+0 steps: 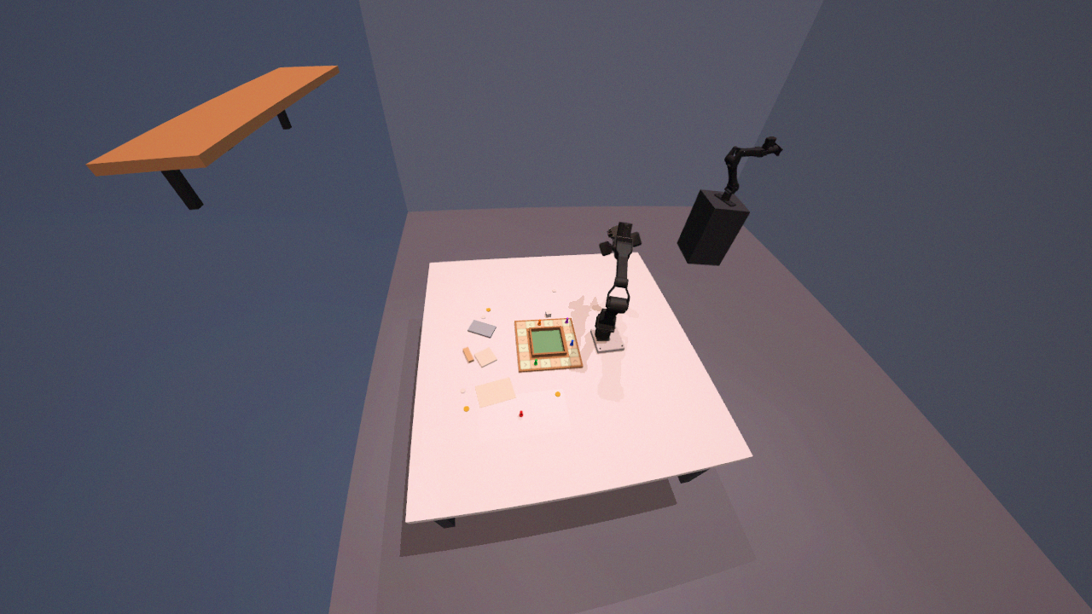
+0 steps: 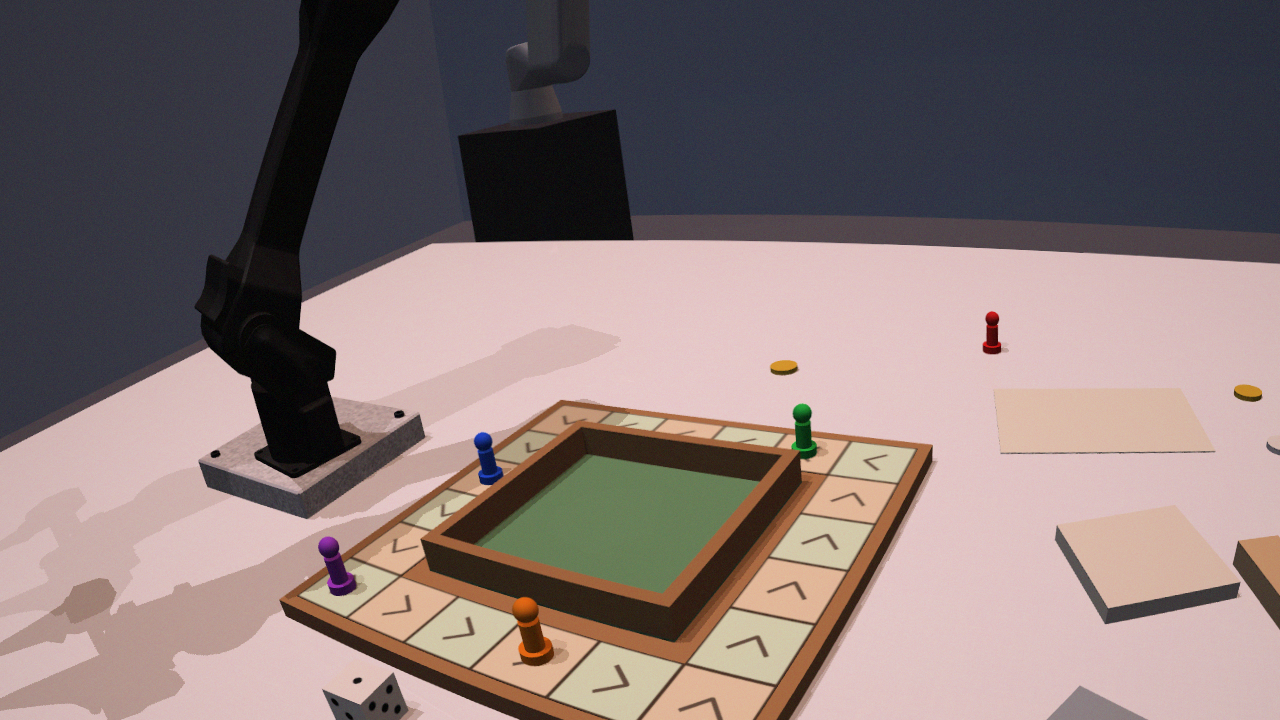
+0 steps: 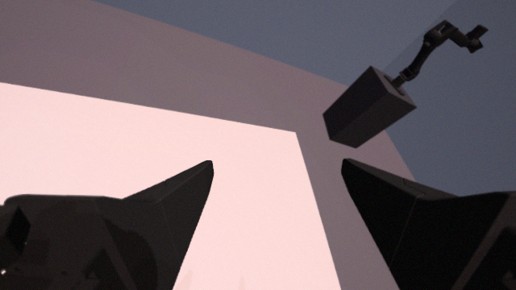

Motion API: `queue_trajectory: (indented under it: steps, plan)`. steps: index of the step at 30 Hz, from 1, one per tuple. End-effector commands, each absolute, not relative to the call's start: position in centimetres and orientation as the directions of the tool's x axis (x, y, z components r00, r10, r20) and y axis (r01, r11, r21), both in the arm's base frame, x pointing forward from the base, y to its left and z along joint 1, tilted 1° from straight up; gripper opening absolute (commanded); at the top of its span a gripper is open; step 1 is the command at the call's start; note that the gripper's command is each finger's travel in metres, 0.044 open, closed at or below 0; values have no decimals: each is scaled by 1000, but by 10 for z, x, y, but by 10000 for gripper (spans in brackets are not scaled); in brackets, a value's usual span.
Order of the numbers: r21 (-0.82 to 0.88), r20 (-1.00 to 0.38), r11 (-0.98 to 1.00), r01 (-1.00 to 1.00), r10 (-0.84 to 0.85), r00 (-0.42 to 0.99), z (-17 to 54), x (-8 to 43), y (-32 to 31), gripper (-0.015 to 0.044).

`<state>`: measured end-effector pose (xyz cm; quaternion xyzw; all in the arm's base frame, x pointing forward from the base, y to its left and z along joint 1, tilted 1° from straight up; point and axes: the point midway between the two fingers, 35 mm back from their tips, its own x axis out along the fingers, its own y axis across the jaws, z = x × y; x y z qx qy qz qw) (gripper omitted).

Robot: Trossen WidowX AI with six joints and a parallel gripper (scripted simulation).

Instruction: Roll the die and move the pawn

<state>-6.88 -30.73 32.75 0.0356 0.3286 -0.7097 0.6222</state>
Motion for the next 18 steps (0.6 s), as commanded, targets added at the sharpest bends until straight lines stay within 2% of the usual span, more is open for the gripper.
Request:
queue_trajectory:
  steps: [1, 5, 11, 18]
  plan:
    - [-422, -465, 1, 907, -859, -216, 326, -67, -308, 374]
    - [-412, -570, 208, 887, -818, -73, 295, -18, -323, 275]
    - [-373, -727, 550, 747, -673, 132, 242, 71, -323, 275]
    - [-311, -839, 795, 520, -487, 242, 198, 147, -294, 275]
